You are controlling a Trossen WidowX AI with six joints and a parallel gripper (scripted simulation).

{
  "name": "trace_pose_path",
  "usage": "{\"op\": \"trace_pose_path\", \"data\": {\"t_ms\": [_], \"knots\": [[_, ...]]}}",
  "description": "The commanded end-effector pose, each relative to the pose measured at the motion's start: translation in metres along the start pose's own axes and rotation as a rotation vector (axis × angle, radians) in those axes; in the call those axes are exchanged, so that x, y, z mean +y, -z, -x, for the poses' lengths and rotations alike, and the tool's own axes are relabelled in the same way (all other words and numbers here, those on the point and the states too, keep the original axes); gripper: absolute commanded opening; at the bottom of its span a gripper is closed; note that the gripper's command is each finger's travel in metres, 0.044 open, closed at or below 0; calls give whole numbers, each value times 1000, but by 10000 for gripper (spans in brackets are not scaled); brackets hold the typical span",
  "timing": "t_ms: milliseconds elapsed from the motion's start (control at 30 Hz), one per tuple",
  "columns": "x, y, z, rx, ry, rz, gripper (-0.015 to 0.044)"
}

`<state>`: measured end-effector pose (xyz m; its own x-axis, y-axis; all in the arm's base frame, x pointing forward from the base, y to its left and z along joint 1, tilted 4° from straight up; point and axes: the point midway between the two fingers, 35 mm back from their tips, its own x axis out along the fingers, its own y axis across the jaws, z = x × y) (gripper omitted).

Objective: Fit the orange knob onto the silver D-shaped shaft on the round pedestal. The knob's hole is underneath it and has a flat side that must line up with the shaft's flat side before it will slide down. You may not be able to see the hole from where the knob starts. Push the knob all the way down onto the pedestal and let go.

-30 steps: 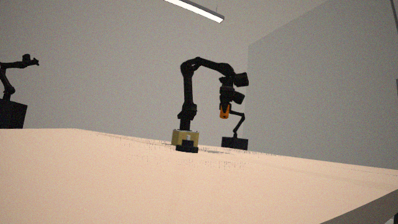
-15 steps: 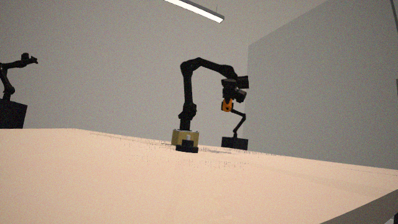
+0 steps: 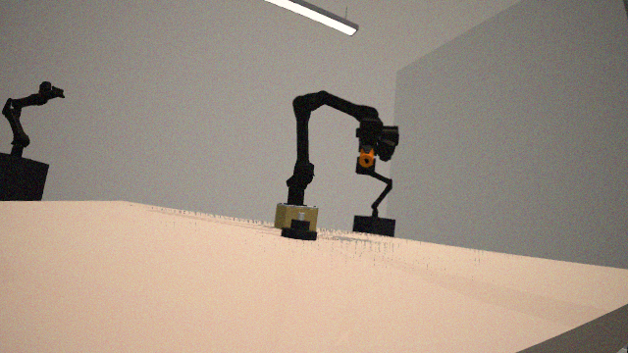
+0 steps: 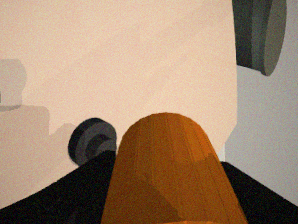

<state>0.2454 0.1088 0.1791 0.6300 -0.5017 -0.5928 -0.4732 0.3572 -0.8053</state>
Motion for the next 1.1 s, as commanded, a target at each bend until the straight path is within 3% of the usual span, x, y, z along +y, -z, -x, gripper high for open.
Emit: {"op": "trace_pose_path", "data": {"t_ms": [0,1067], "knots": [[0,1,-1,1,-2,3,0],[-2,-4,-2,-7,-19,-5,0]]}}
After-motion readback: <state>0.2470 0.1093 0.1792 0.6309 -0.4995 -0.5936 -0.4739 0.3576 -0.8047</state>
